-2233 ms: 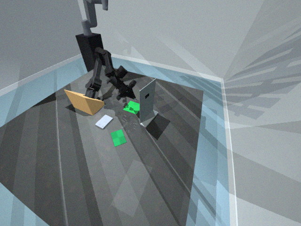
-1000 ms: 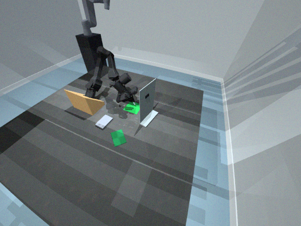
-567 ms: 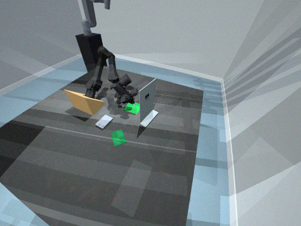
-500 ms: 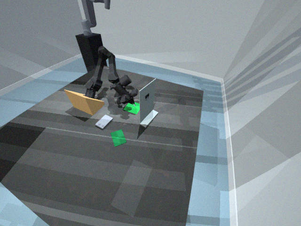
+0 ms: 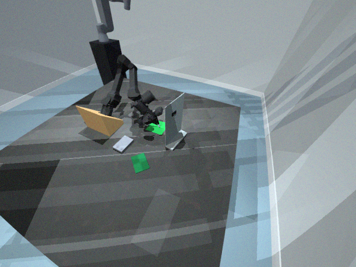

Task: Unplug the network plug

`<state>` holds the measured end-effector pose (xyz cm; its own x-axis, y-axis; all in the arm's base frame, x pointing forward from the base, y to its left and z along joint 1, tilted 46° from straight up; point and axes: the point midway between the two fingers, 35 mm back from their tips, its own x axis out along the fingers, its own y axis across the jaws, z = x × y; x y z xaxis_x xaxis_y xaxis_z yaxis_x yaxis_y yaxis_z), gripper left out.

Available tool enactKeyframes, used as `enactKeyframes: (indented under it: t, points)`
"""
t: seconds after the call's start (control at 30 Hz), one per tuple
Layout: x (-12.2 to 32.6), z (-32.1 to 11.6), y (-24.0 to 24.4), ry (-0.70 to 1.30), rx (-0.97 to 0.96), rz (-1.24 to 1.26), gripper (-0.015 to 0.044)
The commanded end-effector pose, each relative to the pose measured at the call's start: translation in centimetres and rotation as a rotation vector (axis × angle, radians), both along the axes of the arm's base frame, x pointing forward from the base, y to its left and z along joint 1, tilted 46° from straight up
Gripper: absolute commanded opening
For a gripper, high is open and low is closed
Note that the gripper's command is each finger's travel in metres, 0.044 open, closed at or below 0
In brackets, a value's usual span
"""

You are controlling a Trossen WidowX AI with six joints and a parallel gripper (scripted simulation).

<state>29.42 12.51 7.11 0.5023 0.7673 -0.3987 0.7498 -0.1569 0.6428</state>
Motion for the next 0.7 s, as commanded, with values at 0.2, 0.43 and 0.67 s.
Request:
enactKeyframes:
  t: [0.2,0.43,0.67]
  points:
    - [-0.03,-0.34,0.41,0.004,0.0,-0.003,0.0]
    - [-0.02,-0.19,0.27,0.001,0.0,-0.001,0.0026]
    - [-0.02,-0.19,0.27,0.001,0.0,-0.001,0.0156]
